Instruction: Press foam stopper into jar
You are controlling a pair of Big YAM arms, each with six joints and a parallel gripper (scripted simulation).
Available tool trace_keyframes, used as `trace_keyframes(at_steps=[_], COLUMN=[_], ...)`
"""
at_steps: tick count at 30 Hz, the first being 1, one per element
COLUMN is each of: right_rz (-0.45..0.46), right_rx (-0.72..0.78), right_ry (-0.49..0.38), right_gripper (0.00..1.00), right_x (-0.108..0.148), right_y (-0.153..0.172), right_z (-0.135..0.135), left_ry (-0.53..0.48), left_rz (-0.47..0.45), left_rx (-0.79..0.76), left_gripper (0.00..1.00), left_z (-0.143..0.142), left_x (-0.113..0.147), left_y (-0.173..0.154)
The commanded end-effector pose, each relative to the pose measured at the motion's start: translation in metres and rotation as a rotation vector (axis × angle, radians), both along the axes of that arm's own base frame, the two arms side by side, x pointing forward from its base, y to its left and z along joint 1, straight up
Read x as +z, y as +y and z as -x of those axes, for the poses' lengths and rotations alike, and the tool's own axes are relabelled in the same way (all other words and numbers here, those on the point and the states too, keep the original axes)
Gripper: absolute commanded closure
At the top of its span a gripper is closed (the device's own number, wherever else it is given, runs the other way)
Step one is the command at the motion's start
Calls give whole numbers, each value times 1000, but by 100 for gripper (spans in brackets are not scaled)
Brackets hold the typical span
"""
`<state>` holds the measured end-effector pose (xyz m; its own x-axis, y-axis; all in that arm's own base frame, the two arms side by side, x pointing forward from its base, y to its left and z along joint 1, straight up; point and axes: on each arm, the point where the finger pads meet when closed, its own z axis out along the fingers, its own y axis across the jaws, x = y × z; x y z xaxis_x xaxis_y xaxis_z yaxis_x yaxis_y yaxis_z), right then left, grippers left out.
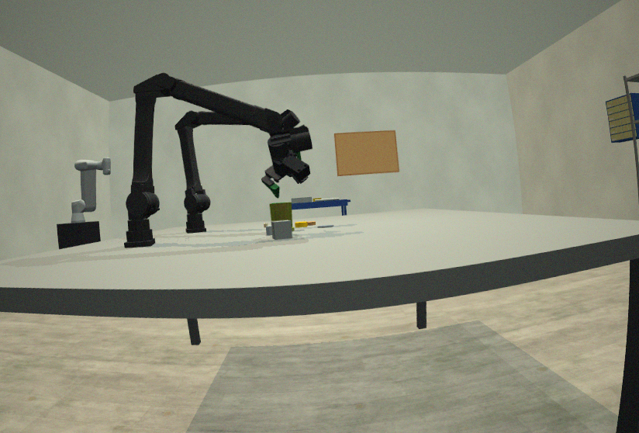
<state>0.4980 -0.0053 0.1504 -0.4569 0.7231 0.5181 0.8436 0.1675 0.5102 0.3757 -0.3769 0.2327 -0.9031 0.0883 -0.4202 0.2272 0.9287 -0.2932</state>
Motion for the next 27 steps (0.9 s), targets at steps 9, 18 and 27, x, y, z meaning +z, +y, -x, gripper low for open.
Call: trace_keyframes(at_steps=[9, 18, 27], right_rz=[327, 652, 904], right_rx=[210, 323, 367], right_ry=[-475, -837, -1049], right_gripper=[2, 2, 2], right_x=[59, 128, 172], right_y=[5, 12, 11], right_z=[-29, -49, -58], left_ry=[-262, -526, -678], left_rz=[89, 115, 71], left_rx=[26, 111, 170], left_gripper=[100, 100, 100], left_z=[-78, -126, -156], left_x=[55, 122, 142], left_y=[57, 138, 200])
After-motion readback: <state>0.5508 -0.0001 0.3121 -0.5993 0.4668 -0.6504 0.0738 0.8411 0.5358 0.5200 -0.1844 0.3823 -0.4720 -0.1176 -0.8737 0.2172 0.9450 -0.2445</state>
